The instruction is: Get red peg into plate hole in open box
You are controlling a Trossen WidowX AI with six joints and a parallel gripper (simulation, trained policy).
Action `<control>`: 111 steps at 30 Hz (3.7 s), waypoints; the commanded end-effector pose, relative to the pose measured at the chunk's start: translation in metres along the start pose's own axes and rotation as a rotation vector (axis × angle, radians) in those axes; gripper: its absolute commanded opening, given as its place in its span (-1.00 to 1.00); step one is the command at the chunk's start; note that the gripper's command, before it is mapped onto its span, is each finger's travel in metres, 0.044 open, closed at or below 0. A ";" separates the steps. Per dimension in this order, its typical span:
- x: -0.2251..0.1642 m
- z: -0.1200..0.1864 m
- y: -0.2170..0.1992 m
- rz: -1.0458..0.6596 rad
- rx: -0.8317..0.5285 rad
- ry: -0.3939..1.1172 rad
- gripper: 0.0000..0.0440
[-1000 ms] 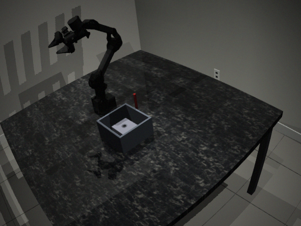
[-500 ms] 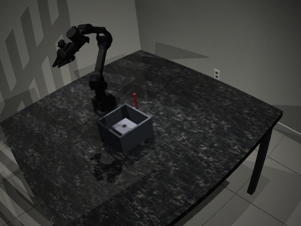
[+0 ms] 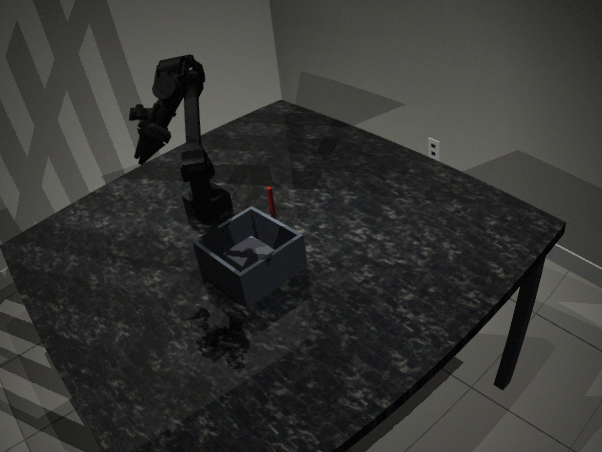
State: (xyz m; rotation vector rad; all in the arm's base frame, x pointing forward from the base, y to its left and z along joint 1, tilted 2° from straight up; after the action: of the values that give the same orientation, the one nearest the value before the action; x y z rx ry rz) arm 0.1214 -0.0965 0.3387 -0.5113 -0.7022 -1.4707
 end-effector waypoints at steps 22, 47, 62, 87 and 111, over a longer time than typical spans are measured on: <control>-0.129 0.029 0.056 0.649 0.189 0.429 1.00; -0.270 0.051 0.032 0.992 0.153 0.657 1.00; -0.332 0.020 0.020 1.040 0.252 0.652 0.99; -0.349 0.009 0.031 1.097 0.192 0.612 -1.00; -0.270 0.055 0.087 0.887 0.259 0.498 -1.00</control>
State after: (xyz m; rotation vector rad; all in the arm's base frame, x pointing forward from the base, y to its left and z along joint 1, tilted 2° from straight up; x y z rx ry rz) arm 0.2032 0.1447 0.1915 -0.1849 -0.1746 -0.5713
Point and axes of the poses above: the point midway between the two fingers, 35 mm back from their tips, its own z axis back along the fingers, its own y axis across the jaws, x = y × z, the point moved 10 cm from there along z, back along the fingers, and after that the axes turned 11 degrees about z, right-handed, at the moved point
